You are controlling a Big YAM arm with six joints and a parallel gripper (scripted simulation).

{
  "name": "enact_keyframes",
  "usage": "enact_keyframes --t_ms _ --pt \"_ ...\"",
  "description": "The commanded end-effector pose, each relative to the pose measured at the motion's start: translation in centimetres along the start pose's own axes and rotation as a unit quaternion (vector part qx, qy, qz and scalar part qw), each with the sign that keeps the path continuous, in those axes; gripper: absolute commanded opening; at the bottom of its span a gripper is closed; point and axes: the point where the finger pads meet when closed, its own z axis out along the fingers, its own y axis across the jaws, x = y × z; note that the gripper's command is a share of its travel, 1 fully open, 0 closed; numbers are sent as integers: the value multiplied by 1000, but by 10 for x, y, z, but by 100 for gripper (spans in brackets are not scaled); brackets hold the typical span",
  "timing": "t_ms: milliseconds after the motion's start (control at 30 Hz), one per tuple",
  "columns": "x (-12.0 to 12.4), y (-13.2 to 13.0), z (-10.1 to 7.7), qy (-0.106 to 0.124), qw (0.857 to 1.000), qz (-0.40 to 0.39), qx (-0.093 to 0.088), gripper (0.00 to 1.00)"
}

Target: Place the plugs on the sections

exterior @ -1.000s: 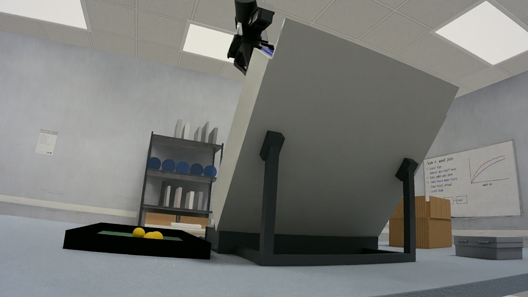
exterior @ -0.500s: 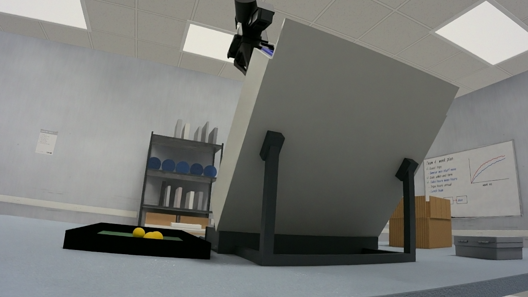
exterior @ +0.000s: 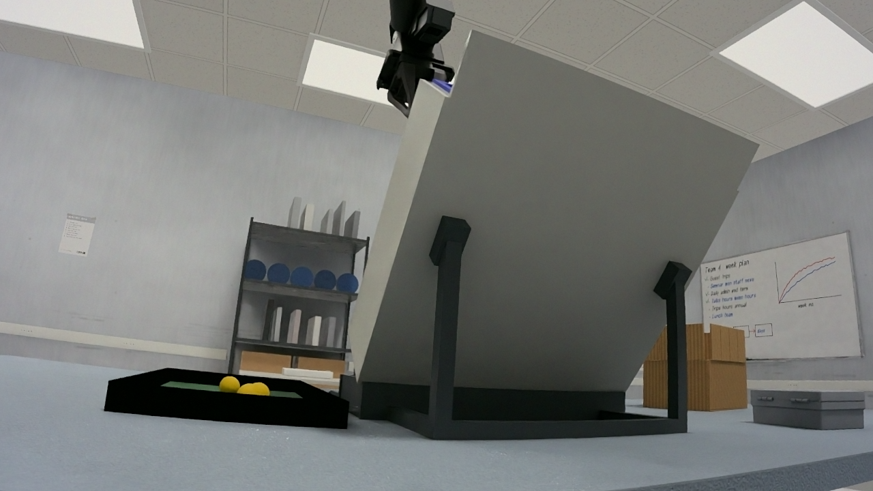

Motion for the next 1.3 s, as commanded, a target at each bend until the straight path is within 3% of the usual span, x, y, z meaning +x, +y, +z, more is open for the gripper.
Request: enact_keyframes --t_ms 0,233,733,1267 --pt "-24 -3 -23 -23 1000 -3 10 0" --pt "-28 -3 -26 -23 1000 -3 10 0" --pt "-150 -2 41 -11 1000 -2 4 0" --pt "-169 -1 46 -25 1000 -2 8 0"
